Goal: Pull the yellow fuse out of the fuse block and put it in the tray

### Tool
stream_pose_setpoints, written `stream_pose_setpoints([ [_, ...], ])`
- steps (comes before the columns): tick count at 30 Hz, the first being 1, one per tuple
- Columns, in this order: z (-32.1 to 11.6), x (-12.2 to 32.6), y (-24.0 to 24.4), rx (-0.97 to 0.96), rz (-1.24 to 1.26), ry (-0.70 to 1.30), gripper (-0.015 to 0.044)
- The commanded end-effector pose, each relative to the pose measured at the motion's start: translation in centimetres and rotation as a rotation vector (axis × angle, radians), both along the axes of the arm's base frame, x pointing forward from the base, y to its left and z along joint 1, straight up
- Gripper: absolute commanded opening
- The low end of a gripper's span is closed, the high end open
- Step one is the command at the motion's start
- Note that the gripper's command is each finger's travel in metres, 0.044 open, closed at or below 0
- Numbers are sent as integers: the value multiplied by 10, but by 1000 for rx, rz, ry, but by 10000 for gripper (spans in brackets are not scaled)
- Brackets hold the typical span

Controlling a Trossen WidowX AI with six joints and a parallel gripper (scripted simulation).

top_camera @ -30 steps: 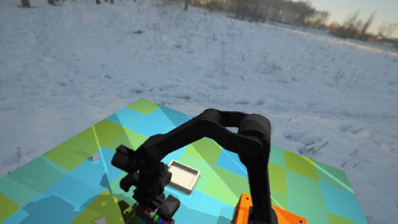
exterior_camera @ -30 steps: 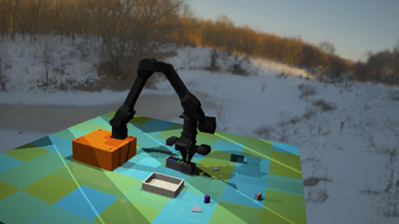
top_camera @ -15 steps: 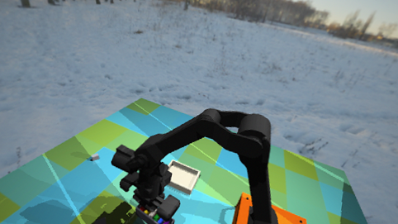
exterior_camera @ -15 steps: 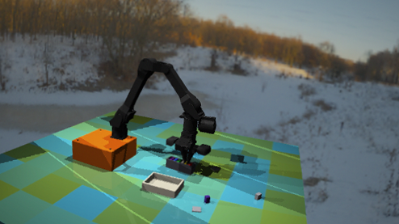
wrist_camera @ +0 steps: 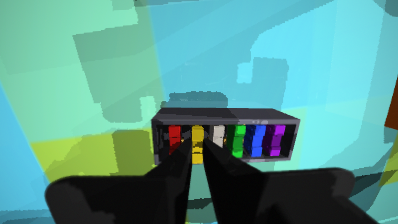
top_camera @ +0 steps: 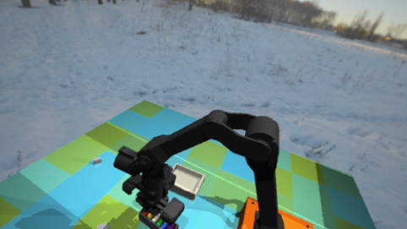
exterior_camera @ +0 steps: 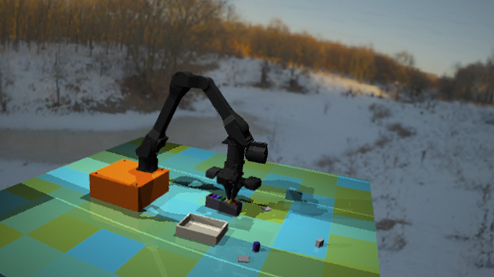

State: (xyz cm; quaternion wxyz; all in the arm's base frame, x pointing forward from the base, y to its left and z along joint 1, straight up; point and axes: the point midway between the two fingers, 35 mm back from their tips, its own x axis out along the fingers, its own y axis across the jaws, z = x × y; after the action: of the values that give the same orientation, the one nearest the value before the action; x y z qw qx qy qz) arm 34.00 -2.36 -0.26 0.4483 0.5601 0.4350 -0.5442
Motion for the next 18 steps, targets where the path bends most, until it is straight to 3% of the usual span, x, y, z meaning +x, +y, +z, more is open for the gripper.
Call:
stream_pose_setpoints([
  [1,3,1,0,1,0,-2,0],
  [18,12,1,0,2,1,-3,0],
])
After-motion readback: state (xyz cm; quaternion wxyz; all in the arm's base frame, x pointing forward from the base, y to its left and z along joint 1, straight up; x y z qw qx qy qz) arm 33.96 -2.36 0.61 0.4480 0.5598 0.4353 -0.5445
